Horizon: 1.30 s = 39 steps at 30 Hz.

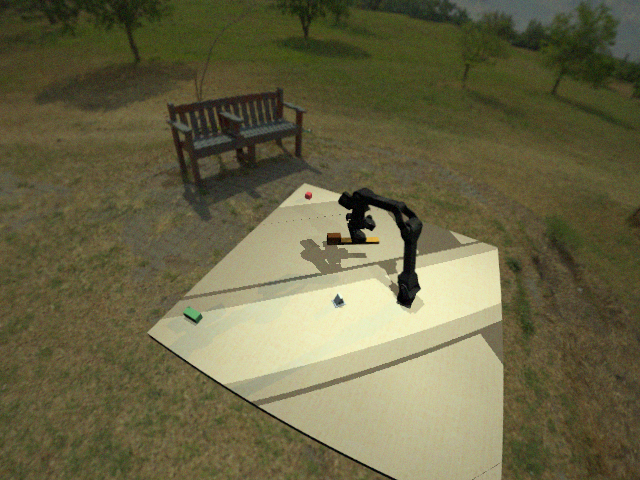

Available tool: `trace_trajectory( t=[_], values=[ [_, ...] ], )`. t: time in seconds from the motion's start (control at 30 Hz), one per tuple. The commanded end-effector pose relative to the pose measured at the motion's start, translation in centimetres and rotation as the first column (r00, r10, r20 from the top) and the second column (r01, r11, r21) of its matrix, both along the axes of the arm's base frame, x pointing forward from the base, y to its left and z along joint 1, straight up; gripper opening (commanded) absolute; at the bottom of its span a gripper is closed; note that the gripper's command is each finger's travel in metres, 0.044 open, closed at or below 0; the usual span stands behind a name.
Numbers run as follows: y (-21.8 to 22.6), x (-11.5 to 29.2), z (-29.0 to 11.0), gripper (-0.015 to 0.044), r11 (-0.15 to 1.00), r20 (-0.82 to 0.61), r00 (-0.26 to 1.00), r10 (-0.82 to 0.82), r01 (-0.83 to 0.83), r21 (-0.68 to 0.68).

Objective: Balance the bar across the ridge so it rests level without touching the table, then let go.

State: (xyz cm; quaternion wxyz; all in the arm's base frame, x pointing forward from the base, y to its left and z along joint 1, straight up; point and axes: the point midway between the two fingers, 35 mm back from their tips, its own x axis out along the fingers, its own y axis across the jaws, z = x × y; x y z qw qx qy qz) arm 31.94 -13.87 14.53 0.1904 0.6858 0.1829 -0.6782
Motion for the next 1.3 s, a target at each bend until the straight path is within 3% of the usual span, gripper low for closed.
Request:
trace_trajectory(
  t=[0.0, 1.27],
  values=[
    [1.6, 0.2, 0.5, 0.0000, 1.000, 0.011, 1.000, 0.015, -0.014, -0.002],
    [16.6, -1.4, 0.6, 0.0000, 0.984, 0.010, 0.984, 0.177, -0.177, 0.005]
  ],
)
